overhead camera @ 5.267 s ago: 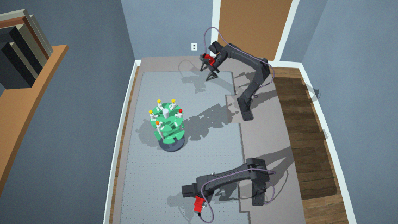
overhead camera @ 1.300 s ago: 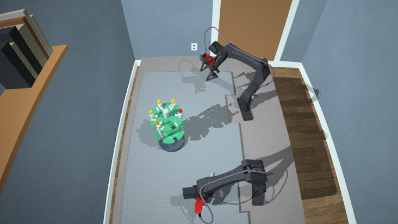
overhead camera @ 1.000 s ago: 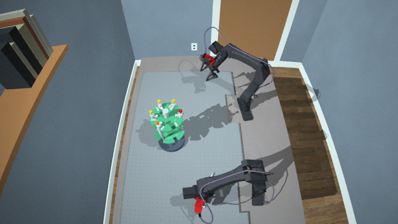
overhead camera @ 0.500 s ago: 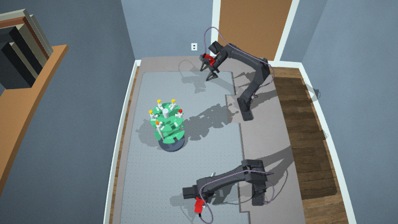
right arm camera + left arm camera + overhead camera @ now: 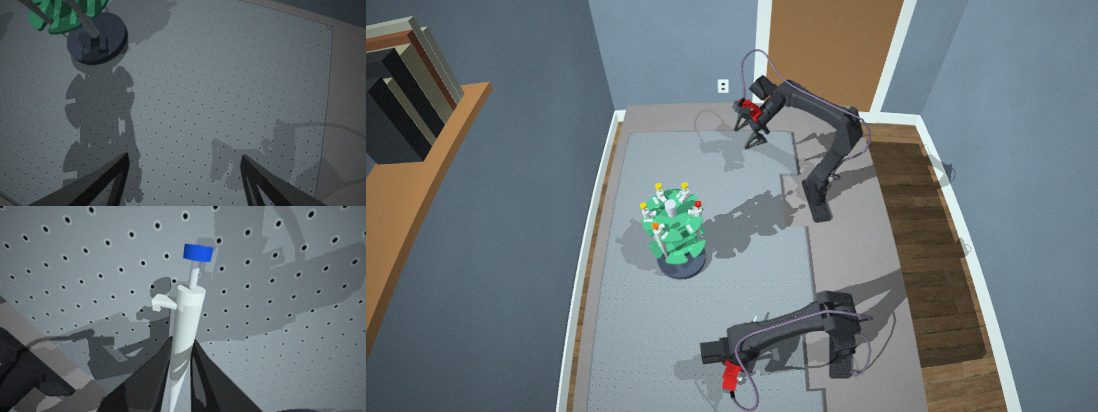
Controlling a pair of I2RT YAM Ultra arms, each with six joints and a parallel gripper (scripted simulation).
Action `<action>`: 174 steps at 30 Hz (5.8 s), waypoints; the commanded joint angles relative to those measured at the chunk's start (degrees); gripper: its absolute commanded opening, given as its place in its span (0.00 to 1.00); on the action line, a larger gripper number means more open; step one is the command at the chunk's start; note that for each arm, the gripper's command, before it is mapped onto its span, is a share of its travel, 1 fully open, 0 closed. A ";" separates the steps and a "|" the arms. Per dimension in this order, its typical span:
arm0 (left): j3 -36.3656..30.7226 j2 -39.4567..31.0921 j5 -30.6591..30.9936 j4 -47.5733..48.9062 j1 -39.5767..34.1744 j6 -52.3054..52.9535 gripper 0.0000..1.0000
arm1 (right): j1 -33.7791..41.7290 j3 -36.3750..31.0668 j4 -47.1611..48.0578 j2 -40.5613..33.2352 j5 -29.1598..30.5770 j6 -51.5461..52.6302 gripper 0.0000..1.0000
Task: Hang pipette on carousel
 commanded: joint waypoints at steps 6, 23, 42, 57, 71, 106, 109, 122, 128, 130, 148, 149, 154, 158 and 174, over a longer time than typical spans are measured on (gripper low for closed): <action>4.04 -2.99 -0.68 -4.82 -0.72 -0.23 0.12 | -0.48 1.40 0.82 0.01 -1.21 -0.28 1.00; 9.73 -3.96 -0.68 -11.47 -0.72 -0.23 0.12 | -0.48 1.40 0.82 0.01 -1.21 -0.28 1.00; 14.36 -4.13 -0.68 -16.33 -0.72 -0.23 0.12 | -0.48 1.40 0.82 0.01 -1.21 -0.28 1.00; 13.77 -4.64 -0.61 -16.26 -1.73 -1.46 0.12 | -0.48 1.40 0.82 0.01 -1.21 -0.28 1.00; 9.69 -6.96 -0.46 -16.26 -8.43 -8.10 0.12 | -0.48 1.40 0.82 0.01 -1.21 -0.28 1.00; 10.52 -8.58 -0.46 -16.96 -27.30 -26.99 0.12 | -0.48 1.40 0.82 0.01 -1.21 -0.28 1.00; 10.70 -8.47 -0.67 -17.02 -28.38 -21.10 0.12 | -0.48 1.40 0.82 0.01 -1.21 -0.28 1.00; 10.70 -8.48 -0.67 -17.01 -27.74 -5.36 0.12 | -0.48 1.40 0.82 0.01 -1.21 -0.28 1.00; 10.67 -8.50 -0.89 -16.98 -27.90 6.78 0.12 | -0.48 1.40 0.82 0.01 -1.21 -0.28 1.00; 10.67 -8.51 -0.95 -16.97 -27.94 10.85 0.12 | -0.48 1.40 0.82 0.01 -1.21 -0.28 1.00; 10.71 -8.48 -0.63 -17.02 -27.77 32.98 0.12 | -0.48 1.40 0.82 0.01 -1.21 -0.28 1.00; 10.72 -8.47 -0.56 -17.03 -27.72 33.11 0.12 | -0.48 1.40 0.82 0.01 -1.21 -0.28 1.00; 10.69 -8.50 -0.83 -17.00 -27.90 43.08 0.12 | -0.48 1.40 0.82 0.01 -1.21 -0.28 1.00; 10.69 -8.50 -0.71 -17.00 -27.85 47.46 0.12 | -0.48 1.40 0.82 0.01 -1.21 -0.28 1.00; 10.69 -8.51 -0.51 -17.00 -27.83 69.87 0.12 | -0.48 1.40 0.82 0.01 -1.21 -0.28 1.00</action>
